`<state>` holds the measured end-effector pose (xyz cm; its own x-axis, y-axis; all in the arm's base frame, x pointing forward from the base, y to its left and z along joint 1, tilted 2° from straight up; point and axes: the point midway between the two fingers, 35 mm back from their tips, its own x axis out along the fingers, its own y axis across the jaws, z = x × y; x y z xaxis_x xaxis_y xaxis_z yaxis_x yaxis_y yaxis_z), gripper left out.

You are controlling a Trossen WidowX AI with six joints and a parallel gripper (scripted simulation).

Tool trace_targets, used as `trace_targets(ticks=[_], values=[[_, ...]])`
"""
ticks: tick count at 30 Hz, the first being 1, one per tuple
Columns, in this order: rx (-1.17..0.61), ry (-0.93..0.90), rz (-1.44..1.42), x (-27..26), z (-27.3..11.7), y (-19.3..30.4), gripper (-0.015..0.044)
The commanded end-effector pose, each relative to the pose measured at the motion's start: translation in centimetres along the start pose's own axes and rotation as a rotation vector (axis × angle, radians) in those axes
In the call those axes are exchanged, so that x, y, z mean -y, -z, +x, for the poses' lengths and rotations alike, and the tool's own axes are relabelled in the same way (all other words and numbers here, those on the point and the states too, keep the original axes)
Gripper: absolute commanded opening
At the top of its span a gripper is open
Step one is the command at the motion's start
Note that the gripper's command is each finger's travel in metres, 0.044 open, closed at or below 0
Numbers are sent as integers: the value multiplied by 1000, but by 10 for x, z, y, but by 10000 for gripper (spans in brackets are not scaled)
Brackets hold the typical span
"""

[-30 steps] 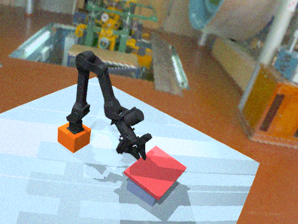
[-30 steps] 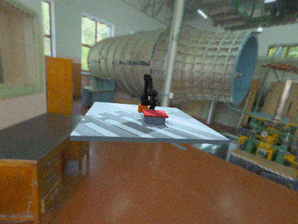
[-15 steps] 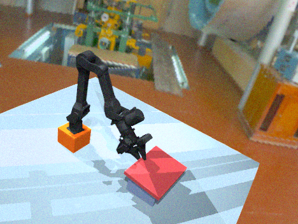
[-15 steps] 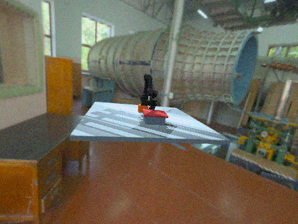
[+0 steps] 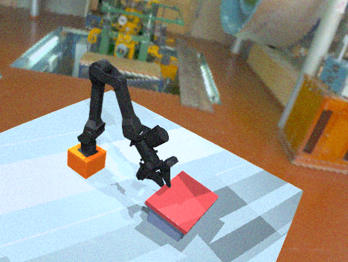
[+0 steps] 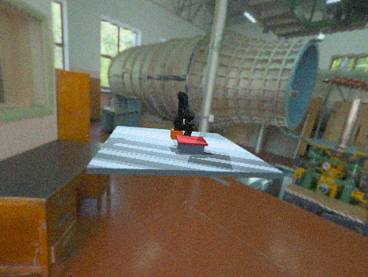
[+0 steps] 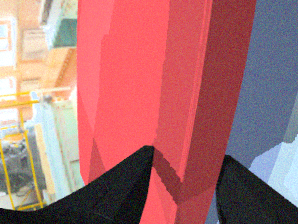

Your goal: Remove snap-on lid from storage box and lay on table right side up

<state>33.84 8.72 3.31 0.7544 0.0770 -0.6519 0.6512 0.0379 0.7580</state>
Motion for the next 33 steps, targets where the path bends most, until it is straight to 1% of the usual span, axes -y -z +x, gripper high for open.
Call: trace_targets(ticks=[1, 33], values=[[-1, 0, -1, -1, 0, 0, 0], [-3, 1, -5, -3, 1, 0, 0]])
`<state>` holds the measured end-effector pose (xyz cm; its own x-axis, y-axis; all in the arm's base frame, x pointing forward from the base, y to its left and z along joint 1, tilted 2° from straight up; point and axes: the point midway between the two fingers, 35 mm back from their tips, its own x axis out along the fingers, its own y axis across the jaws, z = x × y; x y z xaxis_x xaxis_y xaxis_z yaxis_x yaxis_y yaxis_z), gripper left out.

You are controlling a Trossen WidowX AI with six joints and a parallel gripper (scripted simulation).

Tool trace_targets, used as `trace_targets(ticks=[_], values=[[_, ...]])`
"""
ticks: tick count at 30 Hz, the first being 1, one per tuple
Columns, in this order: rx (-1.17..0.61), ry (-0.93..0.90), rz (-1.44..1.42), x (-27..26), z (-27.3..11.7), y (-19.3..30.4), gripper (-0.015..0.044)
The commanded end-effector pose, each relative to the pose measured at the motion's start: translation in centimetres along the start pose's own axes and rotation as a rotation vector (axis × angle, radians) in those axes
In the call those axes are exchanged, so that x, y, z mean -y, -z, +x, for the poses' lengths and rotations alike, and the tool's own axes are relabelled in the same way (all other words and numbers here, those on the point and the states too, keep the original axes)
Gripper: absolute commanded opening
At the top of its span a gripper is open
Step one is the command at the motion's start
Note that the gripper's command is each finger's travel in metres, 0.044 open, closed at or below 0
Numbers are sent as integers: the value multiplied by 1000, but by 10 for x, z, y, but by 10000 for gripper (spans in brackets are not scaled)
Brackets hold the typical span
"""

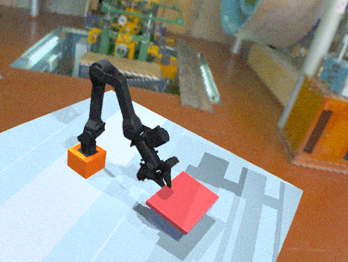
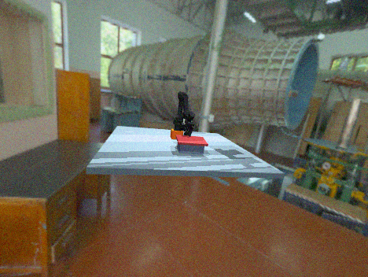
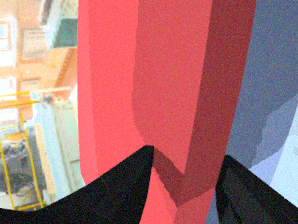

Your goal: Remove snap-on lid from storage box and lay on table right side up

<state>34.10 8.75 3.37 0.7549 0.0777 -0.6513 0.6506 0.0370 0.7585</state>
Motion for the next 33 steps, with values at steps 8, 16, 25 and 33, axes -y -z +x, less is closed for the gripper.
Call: trace_targets(ticks=[8, 16, 25, 33], values=[[-3, 2, -7, -10, -7, 0, 0], [-3, 1, -7, -20, -12, 0, 0], [-3, 1, -7, -31, -17, 0, 0], [-3, 0, -7, -42, -21, 0, 0]])
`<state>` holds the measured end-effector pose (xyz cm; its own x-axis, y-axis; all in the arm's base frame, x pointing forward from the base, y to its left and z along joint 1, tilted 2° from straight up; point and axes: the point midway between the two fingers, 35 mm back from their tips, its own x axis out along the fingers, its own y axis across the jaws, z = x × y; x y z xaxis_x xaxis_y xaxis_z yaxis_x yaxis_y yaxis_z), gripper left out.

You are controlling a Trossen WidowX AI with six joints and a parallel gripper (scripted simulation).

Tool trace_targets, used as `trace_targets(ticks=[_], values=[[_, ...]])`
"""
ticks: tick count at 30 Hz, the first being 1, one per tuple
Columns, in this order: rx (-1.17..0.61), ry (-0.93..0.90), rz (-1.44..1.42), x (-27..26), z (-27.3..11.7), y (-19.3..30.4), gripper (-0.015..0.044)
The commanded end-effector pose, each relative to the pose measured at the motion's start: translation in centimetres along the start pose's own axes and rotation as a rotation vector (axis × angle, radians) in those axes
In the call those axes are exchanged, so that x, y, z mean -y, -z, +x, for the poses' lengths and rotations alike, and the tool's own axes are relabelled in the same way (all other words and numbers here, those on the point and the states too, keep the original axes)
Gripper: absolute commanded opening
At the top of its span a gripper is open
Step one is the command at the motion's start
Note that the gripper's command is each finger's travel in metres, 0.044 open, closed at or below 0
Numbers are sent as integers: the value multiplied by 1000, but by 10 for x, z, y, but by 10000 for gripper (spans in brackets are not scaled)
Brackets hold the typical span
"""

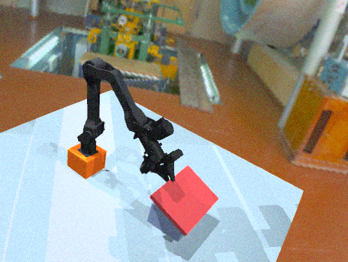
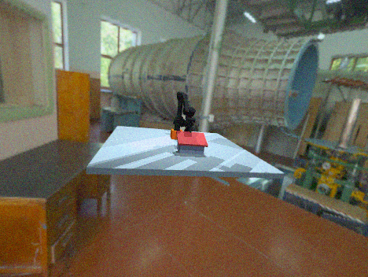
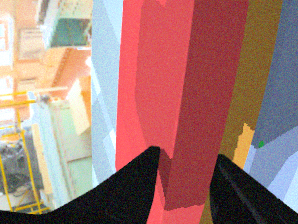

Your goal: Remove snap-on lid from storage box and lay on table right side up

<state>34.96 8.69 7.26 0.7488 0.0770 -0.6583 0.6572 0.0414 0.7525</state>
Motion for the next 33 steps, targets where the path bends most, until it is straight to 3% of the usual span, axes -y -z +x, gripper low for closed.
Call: trace_targets(ticks=[1, 33], values=[[-4, -9, -3, -8, -2, 1, 0], [-4, -12, -3, -61, -7, 1, 0]])
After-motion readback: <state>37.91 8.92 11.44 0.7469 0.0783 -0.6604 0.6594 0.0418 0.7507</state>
